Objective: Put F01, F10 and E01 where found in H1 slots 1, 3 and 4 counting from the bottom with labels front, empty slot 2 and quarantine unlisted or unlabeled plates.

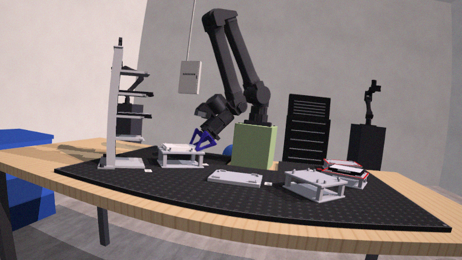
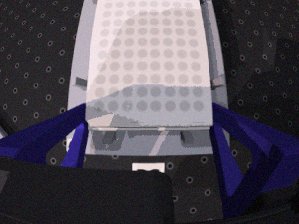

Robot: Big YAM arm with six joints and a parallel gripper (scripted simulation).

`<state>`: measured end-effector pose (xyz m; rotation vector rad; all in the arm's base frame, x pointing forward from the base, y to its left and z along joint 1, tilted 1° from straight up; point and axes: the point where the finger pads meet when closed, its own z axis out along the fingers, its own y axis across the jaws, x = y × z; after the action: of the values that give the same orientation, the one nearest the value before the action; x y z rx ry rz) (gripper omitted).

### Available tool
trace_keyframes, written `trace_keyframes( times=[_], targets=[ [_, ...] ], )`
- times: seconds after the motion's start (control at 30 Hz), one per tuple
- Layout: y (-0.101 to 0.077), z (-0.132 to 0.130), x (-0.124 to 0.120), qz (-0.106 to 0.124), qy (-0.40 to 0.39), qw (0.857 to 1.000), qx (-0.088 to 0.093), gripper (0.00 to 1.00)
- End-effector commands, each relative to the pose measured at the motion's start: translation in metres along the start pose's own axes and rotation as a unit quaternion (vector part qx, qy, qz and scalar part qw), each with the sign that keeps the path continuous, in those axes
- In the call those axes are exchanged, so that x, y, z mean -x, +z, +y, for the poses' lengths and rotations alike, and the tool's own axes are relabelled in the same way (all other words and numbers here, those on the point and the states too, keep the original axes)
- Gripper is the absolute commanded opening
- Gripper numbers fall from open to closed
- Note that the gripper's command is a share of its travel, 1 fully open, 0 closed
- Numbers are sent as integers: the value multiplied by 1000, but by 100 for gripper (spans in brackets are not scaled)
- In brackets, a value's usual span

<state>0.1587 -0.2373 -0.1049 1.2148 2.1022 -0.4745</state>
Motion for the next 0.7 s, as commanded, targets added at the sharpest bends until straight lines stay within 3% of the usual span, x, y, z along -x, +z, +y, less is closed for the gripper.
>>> trace_keyframes(
  times=[0.0,0.67],
  targets=[
    [-9,1,1,0,1,1000,1,86],
    [-18,0,14,-3,1,1000,0,86]
  ],
)
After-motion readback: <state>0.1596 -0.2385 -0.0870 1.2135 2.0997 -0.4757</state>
